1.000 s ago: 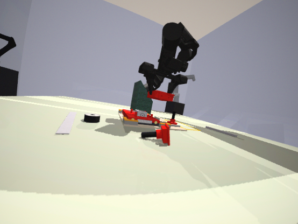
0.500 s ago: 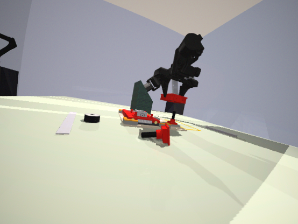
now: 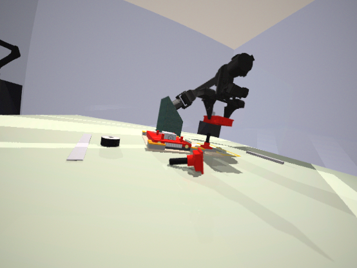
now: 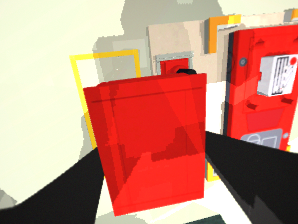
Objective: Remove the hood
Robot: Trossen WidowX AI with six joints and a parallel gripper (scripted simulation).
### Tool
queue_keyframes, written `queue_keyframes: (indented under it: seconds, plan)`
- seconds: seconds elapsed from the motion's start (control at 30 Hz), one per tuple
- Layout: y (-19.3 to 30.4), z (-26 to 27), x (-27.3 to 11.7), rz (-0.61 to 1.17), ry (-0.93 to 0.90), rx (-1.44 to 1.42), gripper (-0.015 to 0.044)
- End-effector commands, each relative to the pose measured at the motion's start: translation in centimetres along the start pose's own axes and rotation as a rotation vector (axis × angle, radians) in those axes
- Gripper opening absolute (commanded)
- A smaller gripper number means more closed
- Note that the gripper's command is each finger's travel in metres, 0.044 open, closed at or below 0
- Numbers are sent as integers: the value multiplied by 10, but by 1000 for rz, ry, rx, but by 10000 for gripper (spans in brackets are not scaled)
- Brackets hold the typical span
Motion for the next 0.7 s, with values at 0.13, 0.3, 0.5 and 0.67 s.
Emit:
queue_keyframes:
  seconds: [0.13,0.3,0.5,0.67]
  plan:
    - [11,31,0,-1,-12,1,0]
    - [13,38,1,-1,-16,1,0]
    - [13,38,4,-1,-15,1,0]
    - [13,38,7,-1,-14,1,0]
Point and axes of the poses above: the point midway between the two fingers, 35 mm back from their tips, its own x axis out along the fingers, its own z axis across the jaws, y = z × x, the point moved 2 cm from there along -x, back along the fingers, and after that the axes turned 10 degrees about -x, right-handed, at the moved point
